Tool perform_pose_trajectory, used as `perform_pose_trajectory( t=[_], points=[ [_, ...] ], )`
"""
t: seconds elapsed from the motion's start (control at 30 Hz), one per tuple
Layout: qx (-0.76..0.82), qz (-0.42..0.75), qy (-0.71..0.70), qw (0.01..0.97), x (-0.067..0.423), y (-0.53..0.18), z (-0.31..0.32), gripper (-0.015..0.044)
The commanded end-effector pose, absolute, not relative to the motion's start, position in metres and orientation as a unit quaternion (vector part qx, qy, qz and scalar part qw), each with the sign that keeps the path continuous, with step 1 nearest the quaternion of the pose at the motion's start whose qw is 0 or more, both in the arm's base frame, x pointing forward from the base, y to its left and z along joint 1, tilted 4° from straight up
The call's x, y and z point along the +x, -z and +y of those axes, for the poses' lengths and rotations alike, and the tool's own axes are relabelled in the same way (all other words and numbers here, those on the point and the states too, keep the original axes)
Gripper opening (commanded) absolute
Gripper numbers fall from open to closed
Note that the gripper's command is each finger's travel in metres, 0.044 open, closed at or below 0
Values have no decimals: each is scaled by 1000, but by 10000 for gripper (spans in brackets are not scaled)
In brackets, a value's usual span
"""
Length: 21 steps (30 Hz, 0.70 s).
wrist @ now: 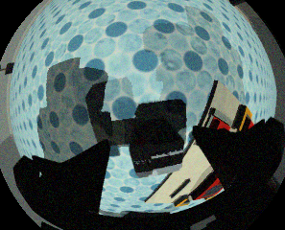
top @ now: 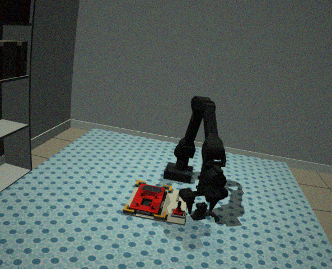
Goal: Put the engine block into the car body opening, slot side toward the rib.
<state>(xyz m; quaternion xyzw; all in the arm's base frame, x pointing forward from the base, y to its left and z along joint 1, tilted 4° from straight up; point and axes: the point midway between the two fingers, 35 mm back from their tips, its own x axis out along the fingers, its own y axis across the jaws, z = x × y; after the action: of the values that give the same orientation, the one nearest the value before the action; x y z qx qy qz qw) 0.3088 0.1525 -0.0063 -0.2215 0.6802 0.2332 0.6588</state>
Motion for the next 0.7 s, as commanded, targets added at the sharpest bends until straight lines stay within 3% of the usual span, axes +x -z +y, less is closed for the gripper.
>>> perform_pose_trajectory(
  t=[0.0, 0.33, 0.67],
  points=[
    [-222, 682, -233, 657, 309, 4, 152, 440],
    [-222, 684, -233, 655, 311, -38, 153, 440],
    [-221, 681, -232, 658, 312, -36, 154, 440]
  ],
)
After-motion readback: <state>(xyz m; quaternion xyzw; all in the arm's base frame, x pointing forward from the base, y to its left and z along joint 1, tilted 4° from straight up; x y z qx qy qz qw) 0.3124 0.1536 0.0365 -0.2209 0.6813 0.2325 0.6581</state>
